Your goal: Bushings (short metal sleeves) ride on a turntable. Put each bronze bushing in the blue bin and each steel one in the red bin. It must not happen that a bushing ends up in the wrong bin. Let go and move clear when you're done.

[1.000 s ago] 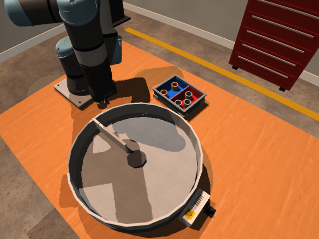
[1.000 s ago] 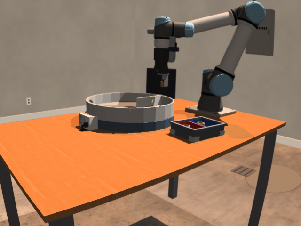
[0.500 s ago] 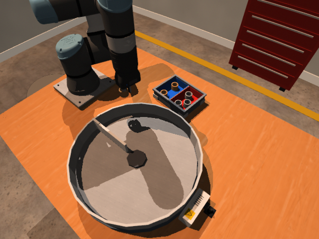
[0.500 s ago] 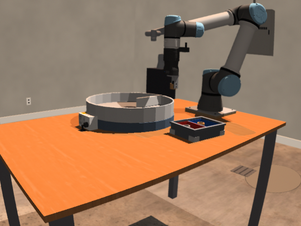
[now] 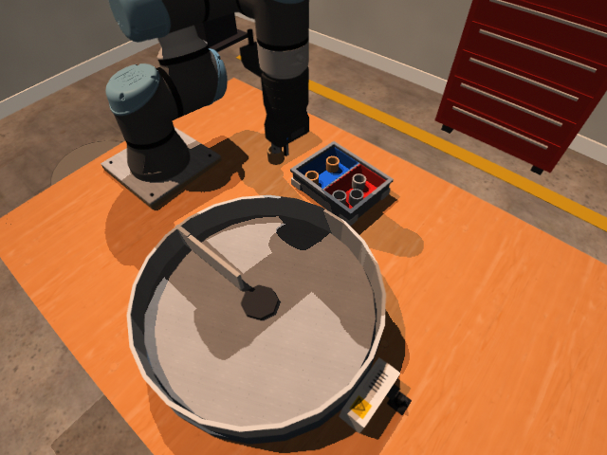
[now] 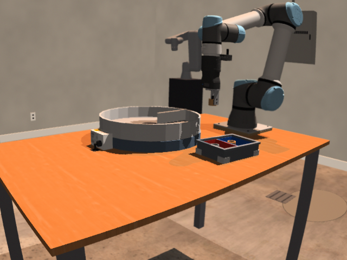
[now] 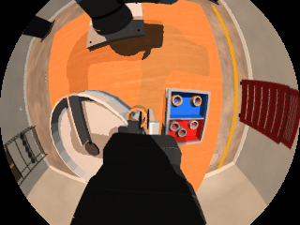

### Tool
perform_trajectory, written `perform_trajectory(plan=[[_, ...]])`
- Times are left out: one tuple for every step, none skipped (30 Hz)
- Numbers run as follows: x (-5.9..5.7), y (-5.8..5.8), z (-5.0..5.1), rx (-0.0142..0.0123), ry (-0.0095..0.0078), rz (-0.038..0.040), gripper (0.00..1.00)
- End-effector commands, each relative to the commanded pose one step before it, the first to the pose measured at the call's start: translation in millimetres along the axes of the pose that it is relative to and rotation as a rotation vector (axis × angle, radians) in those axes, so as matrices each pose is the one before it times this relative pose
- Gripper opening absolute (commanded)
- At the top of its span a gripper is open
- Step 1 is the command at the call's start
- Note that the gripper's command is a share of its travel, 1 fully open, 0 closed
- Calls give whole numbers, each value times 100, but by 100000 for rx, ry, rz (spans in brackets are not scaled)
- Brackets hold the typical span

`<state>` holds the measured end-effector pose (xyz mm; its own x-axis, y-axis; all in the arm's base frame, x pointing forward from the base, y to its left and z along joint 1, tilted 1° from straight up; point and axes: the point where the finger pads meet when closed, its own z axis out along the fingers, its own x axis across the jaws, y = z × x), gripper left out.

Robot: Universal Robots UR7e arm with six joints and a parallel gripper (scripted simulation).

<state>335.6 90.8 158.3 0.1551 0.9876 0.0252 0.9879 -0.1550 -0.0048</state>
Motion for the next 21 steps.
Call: perform_trajectory(plan=[[2677,364,9,-7,-474,-1126,0],[0,0,0,0,0,0,0],[0,0,0,0,0,0,0],[0,0,0,0,0,0,0],[0,0,0,0,0,0,0],[1120,80,-1,0,0,-582,0],[1119,87,-1,0,0,-582,0],[1119,93,-1,0,0,-582,0],[1118,100,-1,0,0,-582,0],[1039,97,-2,-1,5,-543,0],[78,10,0,1,-4,-38,0],[0,0,0,0,0,0,0],[0,0,0,0,0,0,0],[0,0,0,0,0,0,0],[1117,113,-1,0,0,-582,0],[1116,119,-1,0,0,-582,0],[1116,126,-1,0,0,-582,0],[0,0,0,0,0,0,0],[0,0,0,0,0,0,0],[1115,132,-1,0,0,-582,0],[1114,139,-1,0,0,-582,0]])
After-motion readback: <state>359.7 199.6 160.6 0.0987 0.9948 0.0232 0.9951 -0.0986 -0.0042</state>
